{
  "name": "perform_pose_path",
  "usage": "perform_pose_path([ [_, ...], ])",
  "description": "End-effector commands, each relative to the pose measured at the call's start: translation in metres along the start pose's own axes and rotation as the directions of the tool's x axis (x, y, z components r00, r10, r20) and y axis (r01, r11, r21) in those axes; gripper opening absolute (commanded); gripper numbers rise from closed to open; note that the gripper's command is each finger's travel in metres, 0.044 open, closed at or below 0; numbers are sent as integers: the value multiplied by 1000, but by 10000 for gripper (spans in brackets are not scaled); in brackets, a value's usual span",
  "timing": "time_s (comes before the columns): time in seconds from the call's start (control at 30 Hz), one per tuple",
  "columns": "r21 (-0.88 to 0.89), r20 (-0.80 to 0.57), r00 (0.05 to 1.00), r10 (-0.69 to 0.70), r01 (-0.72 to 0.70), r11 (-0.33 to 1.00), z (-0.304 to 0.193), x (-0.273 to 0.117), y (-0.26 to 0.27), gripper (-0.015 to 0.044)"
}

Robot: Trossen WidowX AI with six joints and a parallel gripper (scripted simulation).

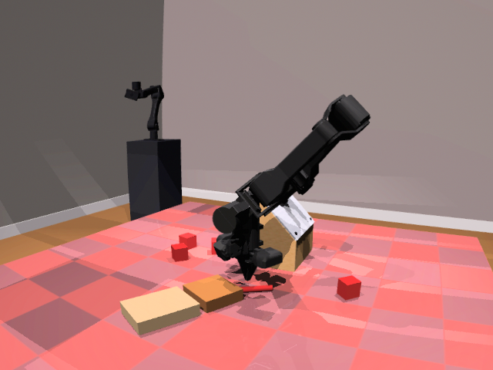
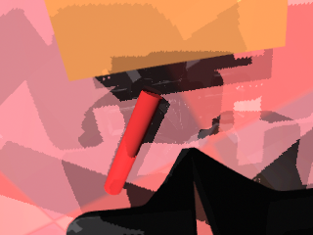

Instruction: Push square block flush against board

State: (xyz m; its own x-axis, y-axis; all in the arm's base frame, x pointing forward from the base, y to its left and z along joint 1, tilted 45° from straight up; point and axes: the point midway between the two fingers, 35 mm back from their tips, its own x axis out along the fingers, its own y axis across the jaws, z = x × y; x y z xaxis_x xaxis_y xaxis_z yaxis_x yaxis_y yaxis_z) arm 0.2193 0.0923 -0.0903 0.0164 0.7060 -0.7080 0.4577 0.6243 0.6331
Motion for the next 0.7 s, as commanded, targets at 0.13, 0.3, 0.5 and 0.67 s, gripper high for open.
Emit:
perform_pose_path([
  [0.13, -14, 27, 1000, 10, -9, 1000, 5, -47, 2, 0],
  [0.3, -13, 27, 1000, 10, -9, 1000, 12, -48, 2, 0],
  [0.5, -10, 28, 1000, 9, -9, 1000, 29, -46, 2, 0],
  [0.67, -9, 25, 1000, 14, -13, 1000, 28, 5, 4, 0],
])
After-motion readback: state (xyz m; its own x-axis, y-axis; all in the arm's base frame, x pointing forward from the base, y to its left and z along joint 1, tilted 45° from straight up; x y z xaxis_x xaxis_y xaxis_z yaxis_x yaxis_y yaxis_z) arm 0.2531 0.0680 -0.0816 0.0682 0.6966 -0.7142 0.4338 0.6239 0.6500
